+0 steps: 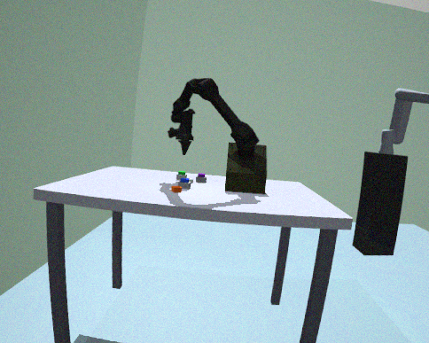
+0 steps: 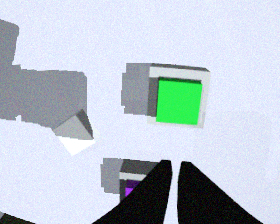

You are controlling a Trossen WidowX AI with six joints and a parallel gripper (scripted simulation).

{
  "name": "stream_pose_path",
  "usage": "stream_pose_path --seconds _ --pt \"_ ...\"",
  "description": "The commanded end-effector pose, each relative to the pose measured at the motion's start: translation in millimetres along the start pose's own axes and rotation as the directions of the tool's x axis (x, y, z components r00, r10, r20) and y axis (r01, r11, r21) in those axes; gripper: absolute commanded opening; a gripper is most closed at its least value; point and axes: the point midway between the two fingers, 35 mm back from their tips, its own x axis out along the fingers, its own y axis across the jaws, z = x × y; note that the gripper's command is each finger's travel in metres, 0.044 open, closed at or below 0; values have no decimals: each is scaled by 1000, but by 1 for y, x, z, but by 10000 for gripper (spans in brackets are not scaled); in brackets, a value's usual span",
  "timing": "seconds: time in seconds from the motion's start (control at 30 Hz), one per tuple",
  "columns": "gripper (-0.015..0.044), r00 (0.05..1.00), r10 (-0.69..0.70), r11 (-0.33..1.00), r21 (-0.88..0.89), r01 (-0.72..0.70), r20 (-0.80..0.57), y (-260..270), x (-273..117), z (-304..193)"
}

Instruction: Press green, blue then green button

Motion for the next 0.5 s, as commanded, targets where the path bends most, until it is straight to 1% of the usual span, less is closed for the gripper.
stream_pose_path --seconds 0.0,0.07,0.1,0.47 --pt "20 1000 -14 1000 -18 14 7 -5 10 5" --pt "20 1000 -12 1000 -19 12 8 -5 45 5" --pt "20 1000 -11 1000 -19 11 7 -5 55 5" --pt "20 1000 -10 1000 -19 10 8 -5 66 5"
